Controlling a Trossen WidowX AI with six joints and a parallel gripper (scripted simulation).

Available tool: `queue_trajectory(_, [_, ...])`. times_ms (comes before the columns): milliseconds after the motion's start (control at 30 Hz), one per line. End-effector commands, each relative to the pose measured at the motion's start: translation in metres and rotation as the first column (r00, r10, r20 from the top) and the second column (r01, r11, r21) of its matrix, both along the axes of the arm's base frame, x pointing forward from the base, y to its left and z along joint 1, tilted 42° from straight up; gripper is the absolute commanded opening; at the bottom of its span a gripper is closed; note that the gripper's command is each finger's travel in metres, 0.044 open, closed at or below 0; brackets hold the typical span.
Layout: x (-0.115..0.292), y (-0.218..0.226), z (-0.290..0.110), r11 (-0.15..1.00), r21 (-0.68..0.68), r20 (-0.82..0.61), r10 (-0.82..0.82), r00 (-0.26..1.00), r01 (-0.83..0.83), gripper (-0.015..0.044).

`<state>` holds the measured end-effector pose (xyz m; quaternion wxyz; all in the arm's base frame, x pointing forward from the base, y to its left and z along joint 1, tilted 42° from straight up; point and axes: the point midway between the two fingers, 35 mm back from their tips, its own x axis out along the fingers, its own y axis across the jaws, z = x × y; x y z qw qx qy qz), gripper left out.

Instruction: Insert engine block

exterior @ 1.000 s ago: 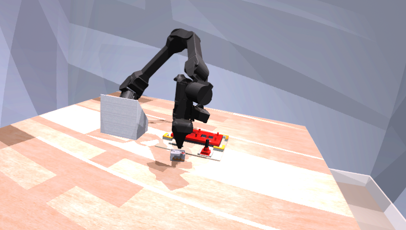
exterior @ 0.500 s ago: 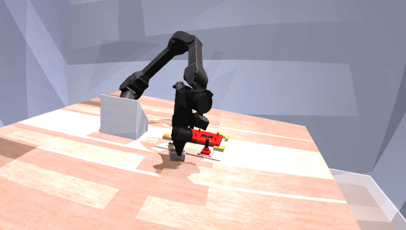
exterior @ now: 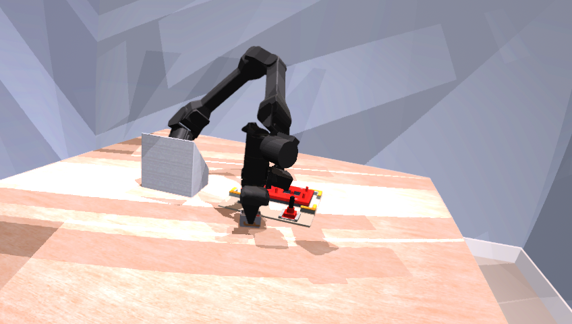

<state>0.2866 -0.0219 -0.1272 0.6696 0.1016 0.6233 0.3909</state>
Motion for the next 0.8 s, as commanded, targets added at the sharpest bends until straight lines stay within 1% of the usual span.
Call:
queue_trajectory(0, [-0.001,0.001,-0.001,1.000,0.004,-0.004,-0.003,1.000,0.003,0.0256])
queue_trajectory(100, [-0.001,0.001,-0.001,1.000,0.004,-0.004,-0.003,1.000,0.003,0.0177])
queue_trajectory(367, [-0.001,0.001,-0.001,1.000,0.004,-0.004,-0.003,1.000,0.003,0.0124])
queue_trajectory(533, [0.001,-0.004,0.004,1.000,0.003,-0.004,-0.003,1.000,0.003,0.0000])
queue_trajectory(767, [0.006,-0.018,0.018,1.000,0.000,-0.004,-0.004,1.000,0.004,0.0000])
